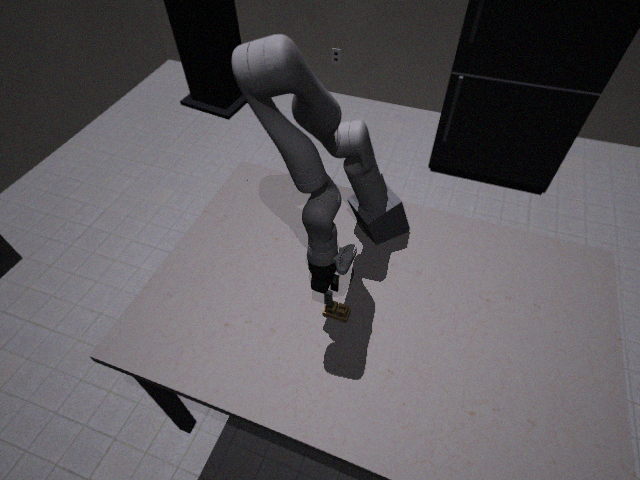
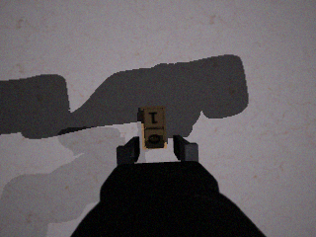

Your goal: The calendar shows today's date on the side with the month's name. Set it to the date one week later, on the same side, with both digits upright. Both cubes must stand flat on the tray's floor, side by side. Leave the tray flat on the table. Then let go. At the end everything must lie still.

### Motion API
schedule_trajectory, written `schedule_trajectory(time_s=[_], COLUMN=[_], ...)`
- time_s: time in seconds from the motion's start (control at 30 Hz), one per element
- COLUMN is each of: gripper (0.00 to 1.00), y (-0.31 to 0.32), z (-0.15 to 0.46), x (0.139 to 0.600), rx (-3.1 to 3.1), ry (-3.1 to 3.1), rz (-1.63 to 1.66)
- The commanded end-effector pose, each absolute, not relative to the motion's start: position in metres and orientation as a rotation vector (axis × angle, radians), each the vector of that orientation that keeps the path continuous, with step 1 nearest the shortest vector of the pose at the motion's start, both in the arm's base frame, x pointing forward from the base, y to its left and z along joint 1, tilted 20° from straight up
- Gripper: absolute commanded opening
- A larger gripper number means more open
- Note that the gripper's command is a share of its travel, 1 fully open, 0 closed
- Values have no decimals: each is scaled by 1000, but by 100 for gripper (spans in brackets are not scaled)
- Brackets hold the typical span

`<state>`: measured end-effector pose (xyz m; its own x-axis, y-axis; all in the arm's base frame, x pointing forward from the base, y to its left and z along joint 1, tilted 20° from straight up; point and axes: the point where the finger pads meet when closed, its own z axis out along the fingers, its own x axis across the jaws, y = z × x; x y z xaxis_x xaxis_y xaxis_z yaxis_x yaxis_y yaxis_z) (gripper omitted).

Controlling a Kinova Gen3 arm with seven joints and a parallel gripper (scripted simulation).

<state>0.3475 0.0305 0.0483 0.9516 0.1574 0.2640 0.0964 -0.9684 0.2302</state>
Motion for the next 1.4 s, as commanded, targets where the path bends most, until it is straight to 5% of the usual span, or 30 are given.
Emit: schedule_trajectory(time_s=[0.0, 1.37], gripper=[87, 87], y=[30, 23], z=[44, 13], x=[346, 356], rx=[2889, 2889], ry=[193, 193], rz=[404, 403])
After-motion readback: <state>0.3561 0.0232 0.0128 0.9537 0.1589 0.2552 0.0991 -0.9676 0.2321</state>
